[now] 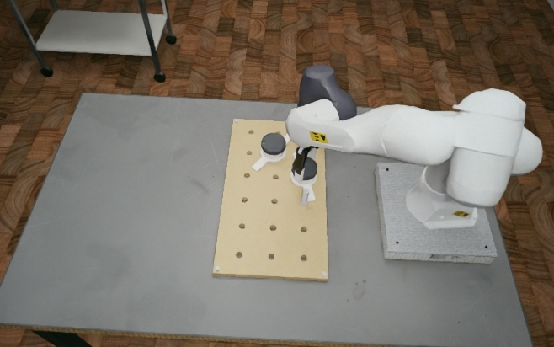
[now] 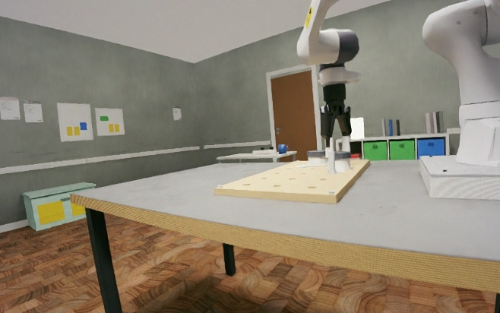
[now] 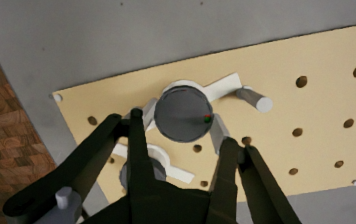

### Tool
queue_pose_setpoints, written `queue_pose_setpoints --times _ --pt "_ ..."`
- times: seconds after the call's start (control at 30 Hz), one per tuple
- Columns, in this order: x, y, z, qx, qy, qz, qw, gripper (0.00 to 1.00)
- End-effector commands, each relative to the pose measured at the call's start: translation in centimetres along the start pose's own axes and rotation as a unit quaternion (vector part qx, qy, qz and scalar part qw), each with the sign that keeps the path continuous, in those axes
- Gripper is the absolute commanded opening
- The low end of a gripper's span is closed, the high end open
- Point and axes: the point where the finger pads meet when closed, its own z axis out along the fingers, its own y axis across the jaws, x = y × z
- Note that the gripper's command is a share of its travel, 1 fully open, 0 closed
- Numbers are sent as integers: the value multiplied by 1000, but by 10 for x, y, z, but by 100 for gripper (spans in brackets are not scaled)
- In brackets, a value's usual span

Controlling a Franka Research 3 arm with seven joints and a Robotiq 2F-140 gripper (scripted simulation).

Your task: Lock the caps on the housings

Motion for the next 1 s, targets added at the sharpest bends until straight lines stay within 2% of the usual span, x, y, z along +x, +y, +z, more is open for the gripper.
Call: queue_pose_setpoints --times 0.0,0.13,0.37,0.97 --pt "0 4 0 -1 4 104 995 10" --pt "0 4 0 -1 4 143 990 10" --pt "0 4 0 -1 3 167 986 10" --pt "0 4 0 -1 3 170 985 10"
